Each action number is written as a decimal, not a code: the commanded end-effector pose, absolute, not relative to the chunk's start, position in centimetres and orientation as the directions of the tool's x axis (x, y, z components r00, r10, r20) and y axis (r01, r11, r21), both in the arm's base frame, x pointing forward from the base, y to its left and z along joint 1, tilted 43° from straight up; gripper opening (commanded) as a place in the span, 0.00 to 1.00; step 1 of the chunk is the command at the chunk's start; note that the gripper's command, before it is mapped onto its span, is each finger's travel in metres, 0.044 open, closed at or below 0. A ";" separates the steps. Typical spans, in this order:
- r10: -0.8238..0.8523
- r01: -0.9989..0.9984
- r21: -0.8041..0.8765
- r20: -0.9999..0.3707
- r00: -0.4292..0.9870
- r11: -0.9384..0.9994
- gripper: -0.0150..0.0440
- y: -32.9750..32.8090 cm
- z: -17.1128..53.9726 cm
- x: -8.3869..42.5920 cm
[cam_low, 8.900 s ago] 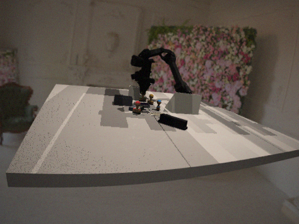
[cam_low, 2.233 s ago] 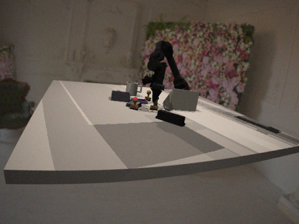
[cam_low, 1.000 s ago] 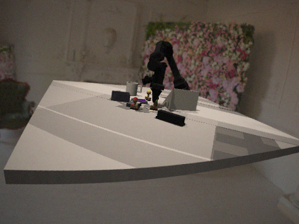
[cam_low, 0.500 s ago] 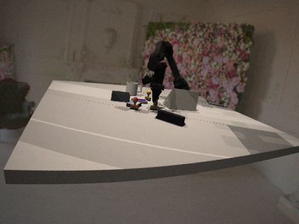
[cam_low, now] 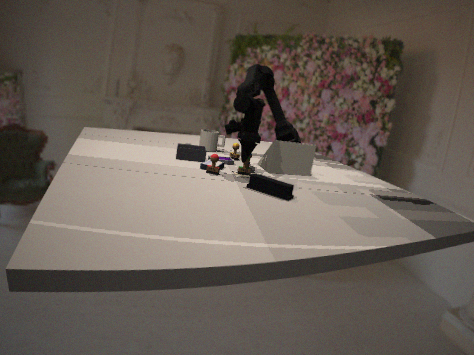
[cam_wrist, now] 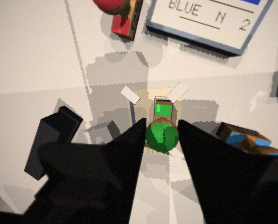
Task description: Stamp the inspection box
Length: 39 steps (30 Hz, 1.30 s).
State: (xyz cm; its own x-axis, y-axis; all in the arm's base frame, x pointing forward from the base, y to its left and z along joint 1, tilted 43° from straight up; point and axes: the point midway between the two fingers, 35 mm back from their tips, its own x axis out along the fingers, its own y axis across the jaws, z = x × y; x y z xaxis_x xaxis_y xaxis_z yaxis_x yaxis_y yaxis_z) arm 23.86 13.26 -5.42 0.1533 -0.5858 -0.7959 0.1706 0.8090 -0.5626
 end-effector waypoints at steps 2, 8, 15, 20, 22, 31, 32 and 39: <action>-0.587 0.173 -0.564 -0.794 0.155 0.808 0.25 13.4 -5.2 23.9; -0.587 0.173 -0.564 -0.794 0.155 0.808 0.25 13.6 -5.0 23.9; -0.587 0.173 -0.563 -0.794 0.155 0.808 0.25 13.8 -4.8 23.8; -0.587 0.173 -0.563 -0.795 0.155 0.808 0.25 14.4 -4.2 23.8; -0.587 0.173 -0.563 -0.795 0.155 0.808 0.25 14.6 -4.0 23.8; -0.586 0.172 -0.562 -0.795 0.155 0.809 0.25 15.6 -3.0 23.8; -0.586 0.172 -0.562 -0.795 0.154 0.809 0.25 15.8 -2.9 23.8; -0.586 0.172 -0.562 -0.796 0.154 0.809 0.25 16.5 -2.0 23.7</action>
